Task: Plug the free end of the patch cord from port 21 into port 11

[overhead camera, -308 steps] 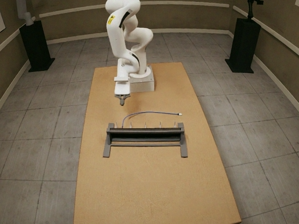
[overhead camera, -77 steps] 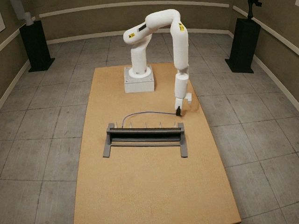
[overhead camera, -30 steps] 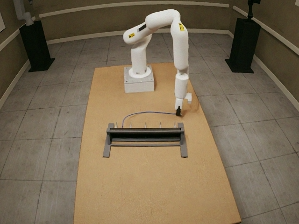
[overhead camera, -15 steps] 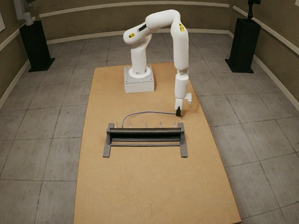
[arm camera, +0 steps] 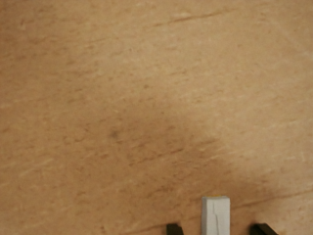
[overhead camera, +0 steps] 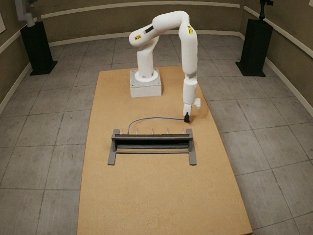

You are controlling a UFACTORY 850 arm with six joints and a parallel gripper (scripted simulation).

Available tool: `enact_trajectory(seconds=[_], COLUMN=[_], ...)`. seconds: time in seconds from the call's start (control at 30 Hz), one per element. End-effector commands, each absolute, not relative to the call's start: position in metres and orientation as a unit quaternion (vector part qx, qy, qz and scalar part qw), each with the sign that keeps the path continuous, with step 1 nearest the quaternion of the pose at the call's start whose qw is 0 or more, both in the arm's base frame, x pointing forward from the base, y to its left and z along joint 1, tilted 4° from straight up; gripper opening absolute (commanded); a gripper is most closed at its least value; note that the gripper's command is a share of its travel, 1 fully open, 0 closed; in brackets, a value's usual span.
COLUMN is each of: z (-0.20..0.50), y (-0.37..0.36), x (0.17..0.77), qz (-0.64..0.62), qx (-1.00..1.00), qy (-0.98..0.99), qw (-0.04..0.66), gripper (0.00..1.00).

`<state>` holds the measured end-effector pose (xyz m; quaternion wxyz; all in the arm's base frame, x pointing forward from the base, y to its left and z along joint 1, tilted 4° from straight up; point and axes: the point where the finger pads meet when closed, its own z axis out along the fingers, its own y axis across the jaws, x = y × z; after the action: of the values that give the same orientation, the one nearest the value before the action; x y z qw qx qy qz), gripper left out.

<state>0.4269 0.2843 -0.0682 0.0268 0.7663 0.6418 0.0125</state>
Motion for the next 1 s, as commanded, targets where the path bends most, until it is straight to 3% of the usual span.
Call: enact_trajectory(seconds=[0.0,0.97], z=[-0.0691,-0.0716], y=[0.2848,0.2847], x=[0.4277,0.4278], qz=[0.014,0.014], qx=[0.766,0.766], qy=[0.642,0.642], qw=[0.027,0.027], gripper=[0.39,0.39])
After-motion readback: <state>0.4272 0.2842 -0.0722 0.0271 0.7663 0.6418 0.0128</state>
